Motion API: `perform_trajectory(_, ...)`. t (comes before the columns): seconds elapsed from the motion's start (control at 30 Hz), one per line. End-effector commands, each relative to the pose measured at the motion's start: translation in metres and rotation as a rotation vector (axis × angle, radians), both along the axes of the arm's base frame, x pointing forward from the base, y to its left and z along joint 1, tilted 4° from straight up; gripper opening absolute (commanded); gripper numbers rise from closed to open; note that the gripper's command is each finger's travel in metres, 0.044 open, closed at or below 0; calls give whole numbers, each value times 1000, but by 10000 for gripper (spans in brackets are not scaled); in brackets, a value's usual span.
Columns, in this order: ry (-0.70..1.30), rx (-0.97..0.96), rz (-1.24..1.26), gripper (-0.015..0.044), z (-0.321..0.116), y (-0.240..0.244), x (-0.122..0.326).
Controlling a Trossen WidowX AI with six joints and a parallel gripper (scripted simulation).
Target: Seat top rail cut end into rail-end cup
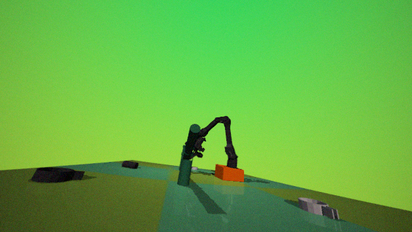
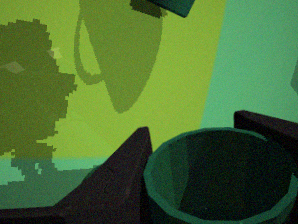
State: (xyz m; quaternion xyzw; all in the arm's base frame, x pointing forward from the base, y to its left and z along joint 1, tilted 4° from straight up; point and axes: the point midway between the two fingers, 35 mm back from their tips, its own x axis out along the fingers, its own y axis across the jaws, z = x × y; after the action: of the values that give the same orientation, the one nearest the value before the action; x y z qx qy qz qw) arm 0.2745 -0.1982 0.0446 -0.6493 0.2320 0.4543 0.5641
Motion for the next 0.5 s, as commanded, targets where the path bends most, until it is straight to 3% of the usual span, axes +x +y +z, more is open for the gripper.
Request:
perform_trajectory(0.0,4,0,-45,0,-1,1,3)
perform_trajectory(0.47,10,2,-160,0,0,3,14)
